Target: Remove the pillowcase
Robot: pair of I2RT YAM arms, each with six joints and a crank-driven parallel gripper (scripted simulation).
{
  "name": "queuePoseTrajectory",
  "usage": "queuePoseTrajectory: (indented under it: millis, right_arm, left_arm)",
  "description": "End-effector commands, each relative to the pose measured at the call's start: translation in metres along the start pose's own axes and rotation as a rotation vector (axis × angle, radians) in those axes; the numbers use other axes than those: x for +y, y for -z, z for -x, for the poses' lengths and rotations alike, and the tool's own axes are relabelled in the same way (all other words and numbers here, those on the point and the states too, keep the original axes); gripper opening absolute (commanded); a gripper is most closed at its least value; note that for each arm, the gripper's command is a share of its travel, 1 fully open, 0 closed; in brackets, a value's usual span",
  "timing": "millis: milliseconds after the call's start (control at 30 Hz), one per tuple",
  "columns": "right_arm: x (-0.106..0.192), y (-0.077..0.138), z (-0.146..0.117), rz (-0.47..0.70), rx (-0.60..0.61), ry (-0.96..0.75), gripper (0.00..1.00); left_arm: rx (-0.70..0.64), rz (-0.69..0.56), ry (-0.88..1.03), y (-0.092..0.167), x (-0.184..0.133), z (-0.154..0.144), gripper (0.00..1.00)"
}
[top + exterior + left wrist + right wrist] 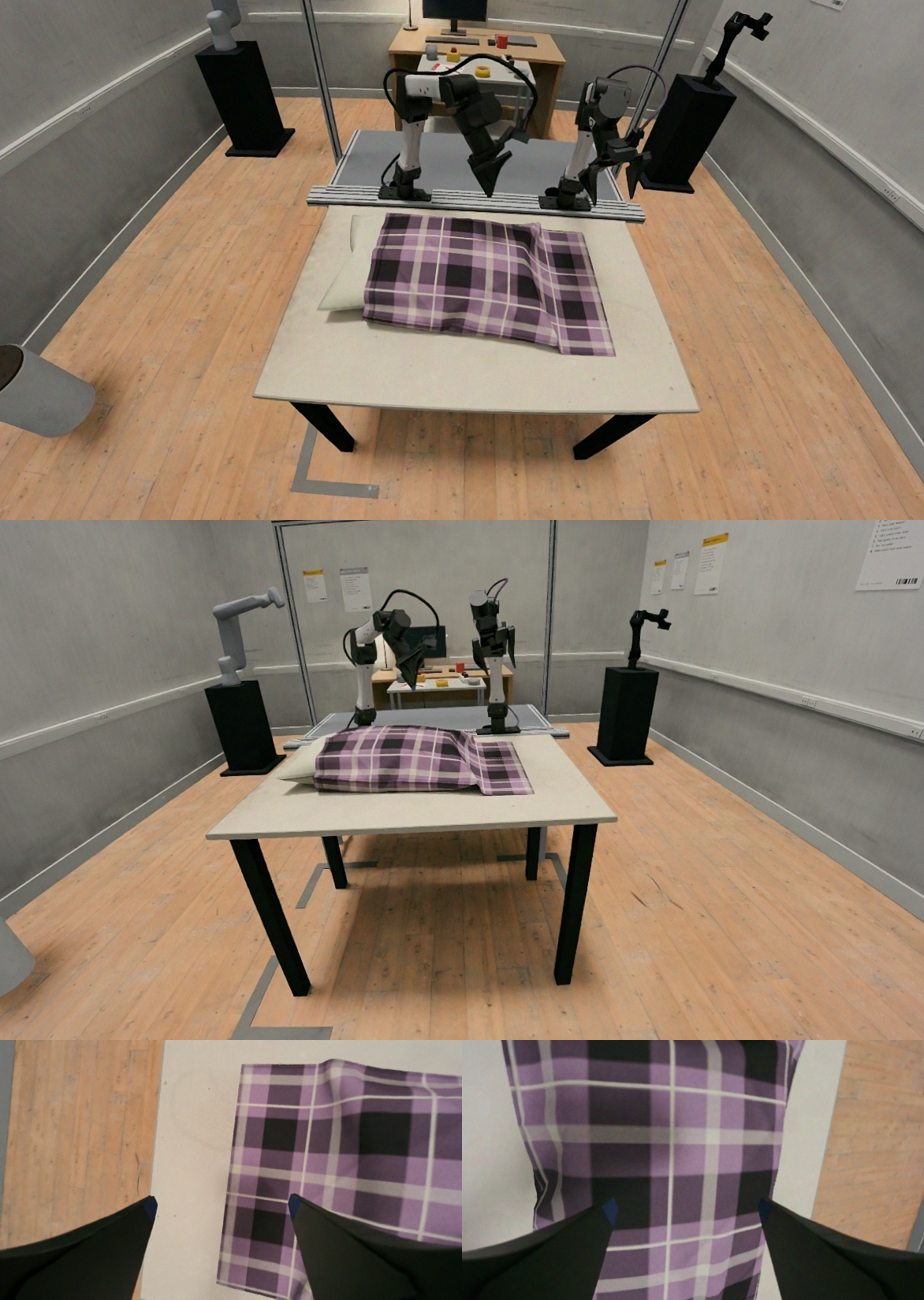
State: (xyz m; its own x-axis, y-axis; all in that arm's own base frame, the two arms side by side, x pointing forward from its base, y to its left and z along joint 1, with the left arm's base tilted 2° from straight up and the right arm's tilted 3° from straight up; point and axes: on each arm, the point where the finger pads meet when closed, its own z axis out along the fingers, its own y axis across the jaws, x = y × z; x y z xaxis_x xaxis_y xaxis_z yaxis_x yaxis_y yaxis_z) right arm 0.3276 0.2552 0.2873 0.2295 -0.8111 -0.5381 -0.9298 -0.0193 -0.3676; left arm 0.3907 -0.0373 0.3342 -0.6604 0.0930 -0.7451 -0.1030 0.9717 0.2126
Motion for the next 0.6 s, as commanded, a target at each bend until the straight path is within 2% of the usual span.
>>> queuePoseTrajectory:
  millis: [0,67,167,433,467,567]
  right_arm:
    - [-0.021,0.024,-0.007,-0.165,-0.025,-0.104,1.00]
    - [-0.027,0.033,-0.015,-0.226,-0.032,-0.169,1.00]
    - [-0.029,0.035,-0.018,-0.251,-0.039,-0.196,1.00]
    - [-0.052,0.076,-0.058,-0.525,-0.095,-0.449,1.00]
    - [-0.045,0.064,-0.057,-0.473,-0.078,-0.422,1.00]
    - [-0.051,0.083,-0.066,-0.552,-0.094,-0.469,1.00]
  left_arm:
    - [-0.122,-0.037,0.053,0.006,0.004,0.019,1.00]
    - [-0.158,-0.053,0.069,0.006,0.006,0.022,1.00]
    - [-0.175,-0.059,0.077,0.006,0.006,0.024,1.00]
    - [-0.325,-0.111,0.129,0.009,0.016,0.030,1.00]
    - [-0.295,-0.106,0.121,0.005,0.014,0.024,1.00]
    - [-0.323,-0.107,0.133,0.008,0.019,0.023,1.00]
